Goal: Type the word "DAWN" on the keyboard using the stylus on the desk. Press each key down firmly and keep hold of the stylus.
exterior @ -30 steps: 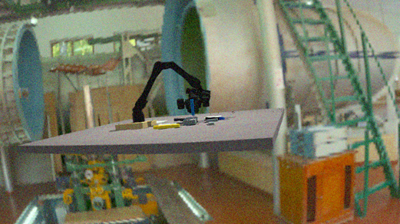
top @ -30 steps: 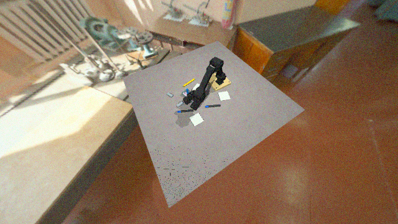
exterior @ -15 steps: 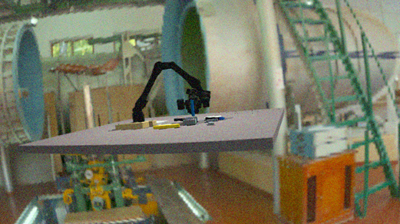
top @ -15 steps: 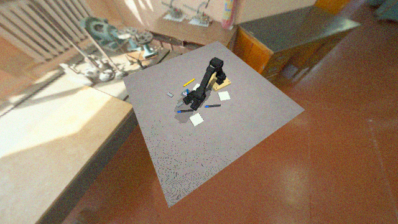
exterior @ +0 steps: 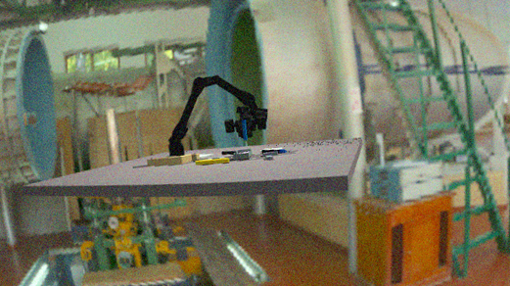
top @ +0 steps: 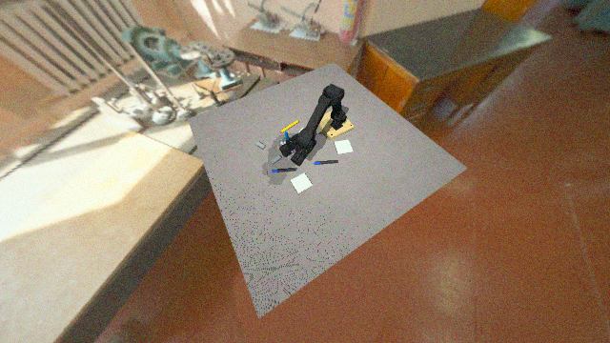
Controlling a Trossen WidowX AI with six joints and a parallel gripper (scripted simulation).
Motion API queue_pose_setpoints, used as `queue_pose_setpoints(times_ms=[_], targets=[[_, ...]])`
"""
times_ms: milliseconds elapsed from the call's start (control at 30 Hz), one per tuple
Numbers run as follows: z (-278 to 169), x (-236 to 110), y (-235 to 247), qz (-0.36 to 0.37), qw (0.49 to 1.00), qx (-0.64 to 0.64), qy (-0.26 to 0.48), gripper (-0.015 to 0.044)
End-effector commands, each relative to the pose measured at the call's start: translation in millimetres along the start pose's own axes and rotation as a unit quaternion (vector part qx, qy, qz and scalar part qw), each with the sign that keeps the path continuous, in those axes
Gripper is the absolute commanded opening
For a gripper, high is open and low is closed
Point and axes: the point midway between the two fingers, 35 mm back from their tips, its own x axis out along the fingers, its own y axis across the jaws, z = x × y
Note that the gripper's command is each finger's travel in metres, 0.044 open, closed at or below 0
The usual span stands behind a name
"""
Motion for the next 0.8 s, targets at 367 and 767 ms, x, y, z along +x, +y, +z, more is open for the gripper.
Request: queue_pose_setpoints(times_ms=[367, 767], targets=[[12, -25, 9, 0.000, 1.000, -0.002, -0.003, 0.0000], [31, -42, 19, 0.000, 1.000, -0.003, -0.001, 0.0000]])
